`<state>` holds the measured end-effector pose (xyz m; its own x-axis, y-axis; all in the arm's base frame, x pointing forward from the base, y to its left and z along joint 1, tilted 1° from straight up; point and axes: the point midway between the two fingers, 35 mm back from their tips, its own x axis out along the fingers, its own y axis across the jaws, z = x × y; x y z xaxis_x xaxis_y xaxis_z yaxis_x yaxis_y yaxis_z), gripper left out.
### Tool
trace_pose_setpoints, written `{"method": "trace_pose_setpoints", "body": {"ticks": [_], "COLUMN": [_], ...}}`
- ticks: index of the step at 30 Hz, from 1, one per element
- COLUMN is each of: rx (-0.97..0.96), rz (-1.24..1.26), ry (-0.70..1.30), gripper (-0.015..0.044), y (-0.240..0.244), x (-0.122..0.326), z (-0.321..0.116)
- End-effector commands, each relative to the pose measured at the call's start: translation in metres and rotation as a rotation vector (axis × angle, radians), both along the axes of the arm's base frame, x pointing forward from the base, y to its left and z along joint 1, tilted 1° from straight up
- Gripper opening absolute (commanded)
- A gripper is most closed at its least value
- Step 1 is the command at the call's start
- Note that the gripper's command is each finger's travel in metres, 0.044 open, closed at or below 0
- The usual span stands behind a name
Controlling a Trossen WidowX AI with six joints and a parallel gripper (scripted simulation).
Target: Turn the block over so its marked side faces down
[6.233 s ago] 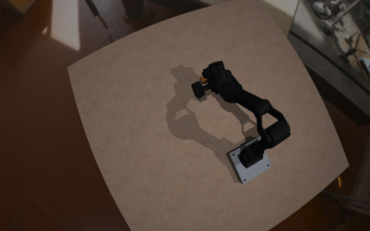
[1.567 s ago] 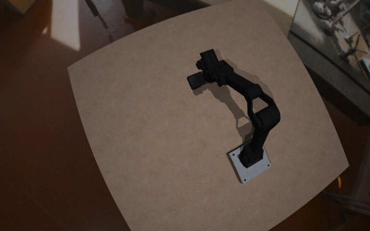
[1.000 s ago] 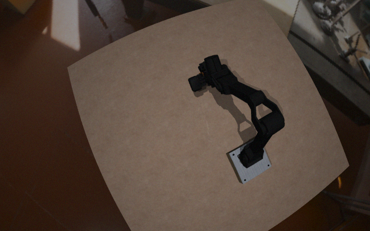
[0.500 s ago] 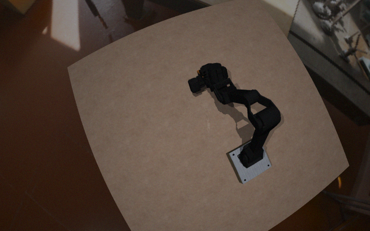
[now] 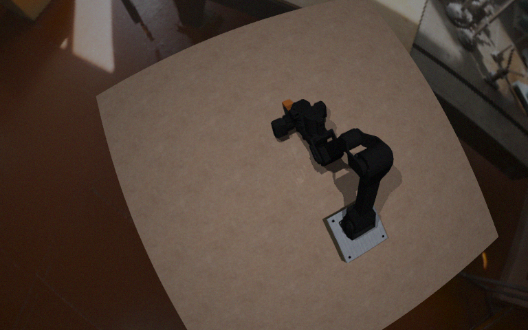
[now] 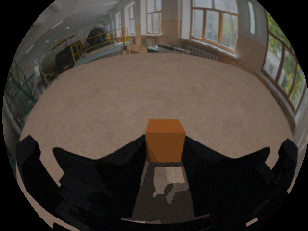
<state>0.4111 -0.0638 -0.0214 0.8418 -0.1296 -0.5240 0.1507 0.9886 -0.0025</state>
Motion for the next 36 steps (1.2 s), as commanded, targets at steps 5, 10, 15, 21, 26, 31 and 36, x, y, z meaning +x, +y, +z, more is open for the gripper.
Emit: {"method": "trace_pose_setpoints", "body": {"ticks": [5, 10, 15, 21, 26, 31, 36], "rx": [-0.008, -0.008, -0.008, -0.008, -0.008, -0.008, -0.008], "rz": [0.005, 0.005, 0.005, 0.005, 0.005, 0.005, 0.005], "ry": [-0.058, -0.060, -0.060, -0.060, -0.060, -0.060, -0.060], "gripper": [0.0000, 0.0000, 0.0000, 0.0079, 0.0210, 0.0341, 0.0440], "y": [0.0013, 0.0013, 0.0013, 0.0013, 0.0013, 0.0013, 0.0013], "x": [-0.0046, -0.0047, -0.0047, -0.0047, -0.0047, -0.0047, -0.0047], "z": [0.0007, 0.0008, 0.0008, 0.0008, 0.0008, 0.0008, 0.0008]}}
